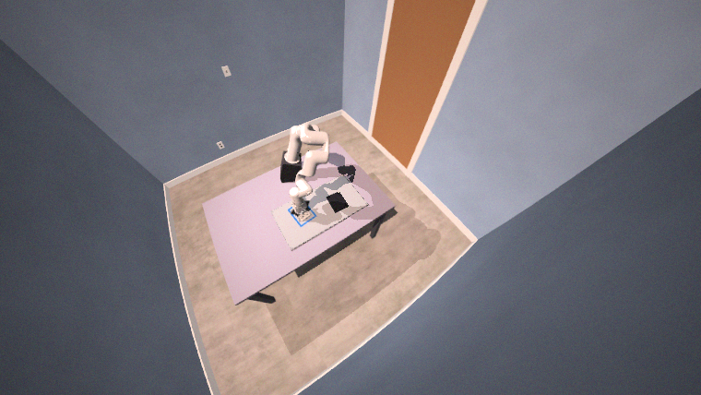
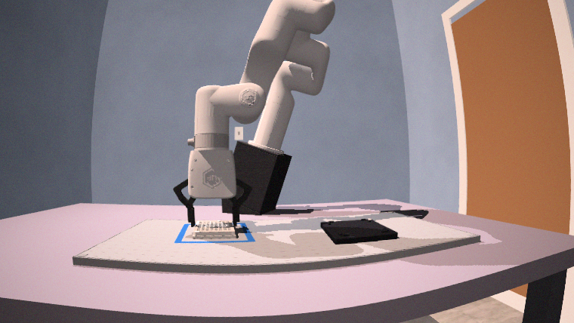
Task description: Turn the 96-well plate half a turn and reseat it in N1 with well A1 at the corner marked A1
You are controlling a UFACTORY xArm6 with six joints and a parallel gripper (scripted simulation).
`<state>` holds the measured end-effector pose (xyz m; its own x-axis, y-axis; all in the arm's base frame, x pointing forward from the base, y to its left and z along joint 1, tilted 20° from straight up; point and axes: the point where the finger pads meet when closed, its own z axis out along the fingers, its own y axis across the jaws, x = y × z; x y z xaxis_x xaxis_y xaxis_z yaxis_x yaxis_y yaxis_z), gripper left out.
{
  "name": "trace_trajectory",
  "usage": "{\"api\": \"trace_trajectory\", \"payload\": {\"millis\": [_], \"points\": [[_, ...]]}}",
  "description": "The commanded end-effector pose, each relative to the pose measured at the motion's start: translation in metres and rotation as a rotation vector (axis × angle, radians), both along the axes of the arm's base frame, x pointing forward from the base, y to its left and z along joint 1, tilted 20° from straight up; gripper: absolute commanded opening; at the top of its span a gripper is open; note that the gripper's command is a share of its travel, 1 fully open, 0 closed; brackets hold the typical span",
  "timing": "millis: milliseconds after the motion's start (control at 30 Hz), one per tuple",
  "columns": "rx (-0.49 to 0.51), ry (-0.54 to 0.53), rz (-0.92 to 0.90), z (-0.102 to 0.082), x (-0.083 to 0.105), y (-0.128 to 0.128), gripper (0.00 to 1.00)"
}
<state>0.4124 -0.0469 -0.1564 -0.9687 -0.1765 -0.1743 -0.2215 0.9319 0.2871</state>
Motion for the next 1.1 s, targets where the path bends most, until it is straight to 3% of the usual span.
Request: {"api": "trace_trajectory", "payload": {"millis": [0, 767, 800, 1067], "points": [[-0.001, -0.003, -0.001, -0.0016, 0.0016, 0.0002, 1.0], [-0.001, -0.003, -0.001, -0.0041, 0.002, 0.001, 1.0], [-0.001, -0.003, -0.001, -0.0036, 0.0018, 0.0009, 0.0], [-0.001, -0.003, -0.001, -0.0035, 0.0018, 0.0008, 0.0]]}}
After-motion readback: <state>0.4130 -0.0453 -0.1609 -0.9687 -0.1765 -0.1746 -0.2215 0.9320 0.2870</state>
